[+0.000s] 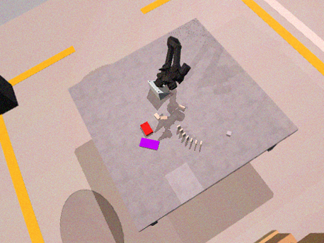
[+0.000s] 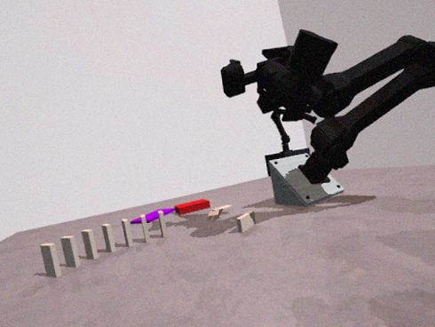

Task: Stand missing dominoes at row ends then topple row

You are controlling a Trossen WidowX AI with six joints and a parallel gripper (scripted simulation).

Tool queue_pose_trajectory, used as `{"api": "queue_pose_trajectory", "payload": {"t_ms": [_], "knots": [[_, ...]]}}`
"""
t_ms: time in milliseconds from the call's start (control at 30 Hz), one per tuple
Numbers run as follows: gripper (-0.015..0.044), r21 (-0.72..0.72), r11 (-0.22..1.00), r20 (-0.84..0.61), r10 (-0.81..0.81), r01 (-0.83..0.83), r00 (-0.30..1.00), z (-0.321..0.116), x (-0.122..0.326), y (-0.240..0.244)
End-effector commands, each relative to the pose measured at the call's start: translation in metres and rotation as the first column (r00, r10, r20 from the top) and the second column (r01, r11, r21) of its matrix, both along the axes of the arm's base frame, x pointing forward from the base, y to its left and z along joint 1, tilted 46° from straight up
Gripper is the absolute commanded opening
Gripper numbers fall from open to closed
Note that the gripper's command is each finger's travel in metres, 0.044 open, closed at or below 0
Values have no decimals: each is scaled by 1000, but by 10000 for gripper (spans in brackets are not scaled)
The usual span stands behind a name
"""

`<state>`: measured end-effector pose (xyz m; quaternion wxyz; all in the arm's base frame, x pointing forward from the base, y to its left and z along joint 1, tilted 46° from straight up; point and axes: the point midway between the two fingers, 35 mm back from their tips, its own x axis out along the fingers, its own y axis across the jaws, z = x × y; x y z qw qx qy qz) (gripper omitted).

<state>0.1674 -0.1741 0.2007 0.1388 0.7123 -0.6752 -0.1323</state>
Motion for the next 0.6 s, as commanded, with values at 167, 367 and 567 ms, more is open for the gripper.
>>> {"api": "queue_pose_trajectory", "payload": {"t_ms": [167,367,567], "knots": [[440,46,988,-591,147,-149,793,-14,42,-7],[440,224,921,-965,255,-318,61,-52,87,-13],[440,491,777,-733,124,-394,-669,-102,115,-10]]}}
